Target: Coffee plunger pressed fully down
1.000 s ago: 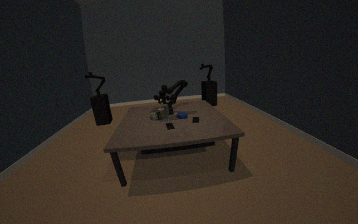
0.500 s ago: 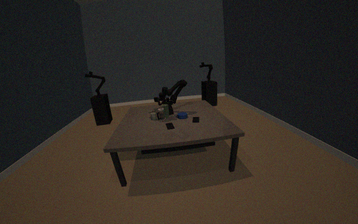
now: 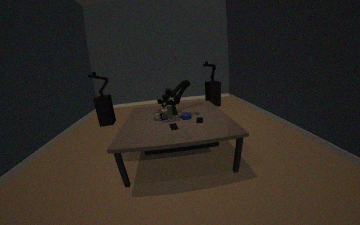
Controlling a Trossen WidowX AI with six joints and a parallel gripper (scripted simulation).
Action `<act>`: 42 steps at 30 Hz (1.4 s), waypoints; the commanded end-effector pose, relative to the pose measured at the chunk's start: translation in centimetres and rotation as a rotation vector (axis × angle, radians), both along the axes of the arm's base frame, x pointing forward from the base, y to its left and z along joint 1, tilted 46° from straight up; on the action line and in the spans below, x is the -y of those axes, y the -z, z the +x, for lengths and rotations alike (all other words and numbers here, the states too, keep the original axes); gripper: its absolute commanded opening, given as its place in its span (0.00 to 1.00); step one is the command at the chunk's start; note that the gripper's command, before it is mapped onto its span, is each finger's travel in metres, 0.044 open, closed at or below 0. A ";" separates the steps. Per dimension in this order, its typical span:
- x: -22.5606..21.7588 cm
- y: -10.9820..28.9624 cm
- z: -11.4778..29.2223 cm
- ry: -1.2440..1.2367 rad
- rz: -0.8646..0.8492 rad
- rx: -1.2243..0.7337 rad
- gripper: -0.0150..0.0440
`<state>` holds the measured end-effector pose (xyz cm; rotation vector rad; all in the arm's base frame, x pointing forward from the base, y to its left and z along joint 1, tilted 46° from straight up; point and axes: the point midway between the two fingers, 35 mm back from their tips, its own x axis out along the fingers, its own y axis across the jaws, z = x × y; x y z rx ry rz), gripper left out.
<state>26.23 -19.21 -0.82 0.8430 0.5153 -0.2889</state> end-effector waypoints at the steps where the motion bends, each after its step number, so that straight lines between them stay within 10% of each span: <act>1: -1.6 1.4 -0.1 -0.026 0.067 -0.033 0.45; 42: -1.1 1.6 0.3 -0.027 0.067 -0.032 0.45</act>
